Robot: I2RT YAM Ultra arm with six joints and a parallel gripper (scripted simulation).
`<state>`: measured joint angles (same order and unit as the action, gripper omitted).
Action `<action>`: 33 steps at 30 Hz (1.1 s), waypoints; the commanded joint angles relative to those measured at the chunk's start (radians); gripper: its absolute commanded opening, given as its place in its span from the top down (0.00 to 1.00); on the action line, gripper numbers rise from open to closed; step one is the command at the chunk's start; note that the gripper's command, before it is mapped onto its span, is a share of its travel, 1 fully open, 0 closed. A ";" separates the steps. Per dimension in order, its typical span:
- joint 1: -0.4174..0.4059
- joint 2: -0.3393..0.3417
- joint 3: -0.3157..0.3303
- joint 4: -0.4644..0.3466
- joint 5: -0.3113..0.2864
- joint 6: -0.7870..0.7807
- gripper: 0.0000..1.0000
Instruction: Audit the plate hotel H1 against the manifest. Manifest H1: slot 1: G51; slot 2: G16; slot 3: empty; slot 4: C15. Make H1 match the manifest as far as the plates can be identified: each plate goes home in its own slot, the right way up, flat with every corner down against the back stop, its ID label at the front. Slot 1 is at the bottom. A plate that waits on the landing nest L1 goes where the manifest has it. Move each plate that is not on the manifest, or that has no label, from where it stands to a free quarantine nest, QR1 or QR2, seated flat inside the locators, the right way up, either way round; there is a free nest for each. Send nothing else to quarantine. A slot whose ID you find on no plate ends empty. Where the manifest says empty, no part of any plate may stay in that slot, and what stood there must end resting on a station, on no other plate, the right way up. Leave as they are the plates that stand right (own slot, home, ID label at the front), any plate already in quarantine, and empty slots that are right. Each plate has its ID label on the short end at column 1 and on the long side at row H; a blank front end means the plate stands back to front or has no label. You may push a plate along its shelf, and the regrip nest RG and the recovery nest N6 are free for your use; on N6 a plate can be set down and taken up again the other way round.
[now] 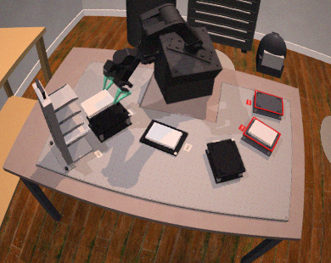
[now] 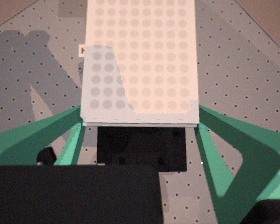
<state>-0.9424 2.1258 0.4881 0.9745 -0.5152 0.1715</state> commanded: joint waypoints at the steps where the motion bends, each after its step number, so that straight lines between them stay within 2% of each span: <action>1: -0.010 -0.007 0.001 0.030 0.000 -0.001 0.14; 5: -0.010 -0.007 0.001 0.030 0.000 -0.001 0.14; 20: -0.031 -0.005 -0.075 0.100 -0.016 -0.014 0.14; 33: -0.043 -0.006 -0.111 0.131 -0.026 -0.023 0.14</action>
<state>-0.9733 2.1254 0.3763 1.0626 -0.5407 0.1509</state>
